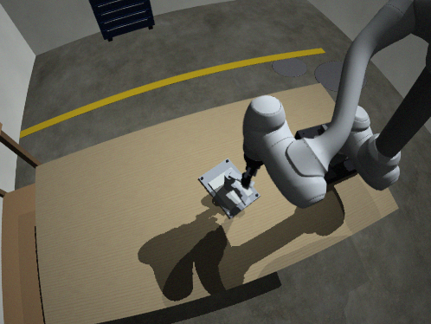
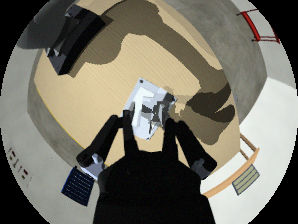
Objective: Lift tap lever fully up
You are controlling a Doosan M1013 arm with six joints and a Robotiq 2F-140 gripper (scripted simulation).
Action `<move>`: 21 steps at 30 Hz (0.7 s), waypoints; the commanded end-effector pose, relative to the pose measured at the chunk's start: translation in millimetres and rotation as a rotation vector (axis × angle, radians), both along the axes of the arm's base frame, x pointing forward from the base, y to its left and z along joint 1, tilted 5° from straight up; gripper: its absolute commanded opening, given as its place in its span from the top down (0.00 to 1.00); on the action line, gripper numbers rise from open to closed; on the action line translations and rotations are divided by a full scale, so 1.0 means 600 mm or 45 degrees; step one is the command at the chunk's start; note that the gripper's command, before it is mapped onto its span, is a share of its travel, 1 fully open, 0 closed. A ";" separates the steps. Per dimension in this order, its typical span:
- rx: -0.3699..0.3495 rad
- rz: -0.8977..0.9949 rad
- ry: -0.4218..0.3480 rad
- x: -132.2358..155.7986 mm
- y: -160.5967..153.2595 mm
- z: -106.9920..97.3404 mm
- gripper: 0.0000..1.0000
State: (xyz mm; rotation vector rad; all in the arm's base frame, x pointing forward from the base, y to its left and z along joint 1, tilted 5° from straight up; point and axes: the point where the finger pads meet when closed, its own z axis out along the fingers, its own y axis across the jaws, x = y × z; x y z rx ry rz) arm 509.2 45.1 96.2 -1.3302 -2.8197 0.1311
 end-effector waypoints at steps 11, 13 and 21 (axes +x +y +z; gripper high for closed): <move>0.000 0.000 0.000 0.000 0.000 -0.006 0.63; 0.000 0.000 0.000 0.000 -0.001 -0.008 0.63; 0.000 0.000 0.000 -0.001 -0.001 -0.019 0.63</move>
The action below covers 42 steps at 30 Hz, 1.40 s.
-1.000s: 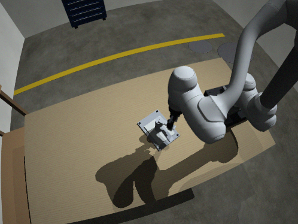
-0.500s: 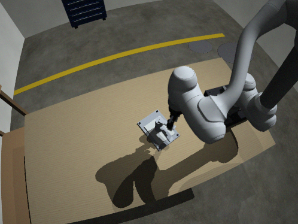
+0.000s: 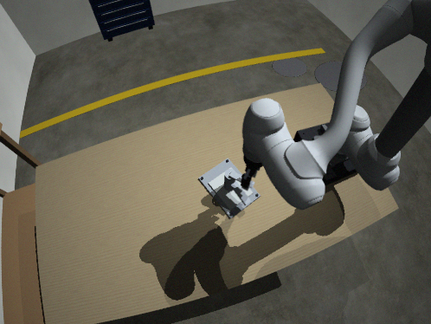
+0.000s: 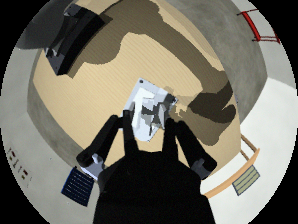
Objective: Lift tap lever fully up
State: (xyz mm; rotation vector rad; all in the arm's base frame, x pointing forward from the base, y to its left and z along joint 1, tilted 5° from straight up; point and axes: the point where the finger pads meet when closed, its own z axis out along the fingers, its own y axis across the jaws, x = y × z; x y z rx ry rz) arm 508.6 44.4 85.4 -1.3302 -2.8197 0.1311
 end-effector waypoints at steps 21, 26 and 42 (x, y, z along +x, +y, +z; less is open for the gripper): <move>0.000 0.000 0.000 -0.002 -0.003 -0.044 0.63; 0.000 0.000 0.000 -0.003 -0.003 -0.052 0.63; 0.000 0.000 0.000 -0.003 -0.004 -0.060 0.63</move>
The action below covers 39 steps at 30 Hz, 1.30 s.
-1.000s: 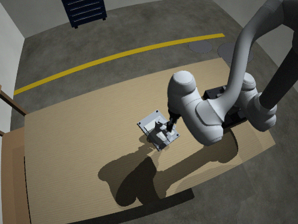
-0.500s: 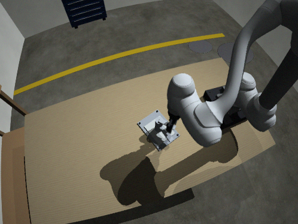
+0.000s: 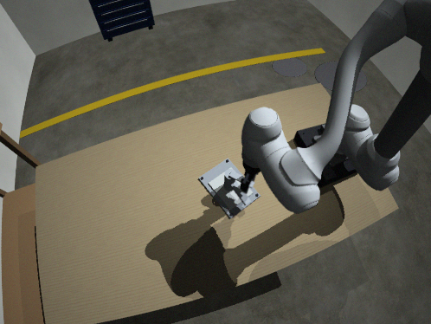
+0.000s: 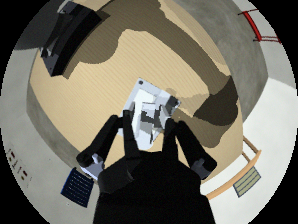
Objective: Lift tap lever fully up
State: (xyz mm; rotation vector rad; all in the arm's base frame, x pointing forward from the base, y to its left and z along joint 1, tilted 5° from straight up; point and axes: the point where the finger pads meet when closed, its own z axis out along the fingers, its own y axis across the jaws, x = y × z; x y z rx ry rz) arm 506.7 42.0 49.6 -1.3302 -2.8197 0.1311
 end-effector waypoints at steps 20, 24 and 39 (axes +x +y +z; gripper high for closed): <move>0.000 0.000 0.000 0.000 0.000 0.000 0.63; 0.000 0.000 0.000 0.000 0.000 0.000 0.63; 0.000 0.000 0.000 0.000 0.000 0.000 1.00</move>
